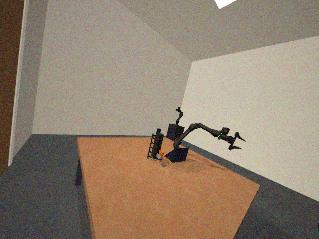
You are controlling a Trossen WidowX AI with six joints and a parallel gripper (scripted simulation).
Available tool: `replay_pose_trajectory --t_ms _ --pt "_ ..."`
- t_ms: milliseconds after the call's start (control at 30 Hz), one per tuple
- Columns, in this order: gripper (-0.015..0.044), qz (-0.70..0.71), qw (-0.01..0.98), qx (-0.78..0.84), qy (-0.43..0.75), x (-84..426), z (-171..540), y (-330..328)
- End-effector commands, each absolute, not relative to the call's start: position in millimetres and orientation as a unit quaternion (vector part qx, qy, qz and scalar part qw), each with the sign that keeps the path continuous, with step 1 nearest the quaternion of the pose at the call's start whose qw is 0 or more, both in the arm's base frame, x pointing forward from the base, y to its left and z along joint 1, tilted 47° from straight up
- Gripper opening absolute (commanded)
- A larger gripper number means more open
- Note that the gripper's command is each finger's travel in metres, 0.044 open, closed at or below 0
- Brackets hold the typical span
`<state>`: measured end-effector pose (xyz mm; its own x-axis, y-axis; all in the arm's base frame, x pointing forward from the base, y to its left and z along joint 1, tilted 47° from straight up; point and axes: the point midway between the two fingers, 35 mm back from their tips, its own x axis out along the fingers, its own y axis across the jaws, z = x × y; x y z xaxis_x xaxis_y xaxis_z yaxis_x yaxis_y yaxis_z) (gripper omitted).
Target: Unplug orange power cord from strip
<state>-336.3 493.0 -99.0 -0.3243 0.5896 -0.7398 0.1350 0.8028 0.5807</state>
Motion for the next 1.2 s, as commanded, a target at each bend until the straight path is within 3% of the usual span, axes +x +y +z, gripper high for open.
replay_pose_trajectory --t_ms 0,267,733,1167 --pt "0.0374 0.214 0.537 0.230 0.783 -333 -99 494" --pt "0.0164 0.248 0.650 0.162 0.700 -219 -107 518" --pt "0.0160 0.236 0.782 -0.077 0.572 -1 -110 488" --pt "0.0160 0.184 0.742 -0.334 0.551 159 -93 382"
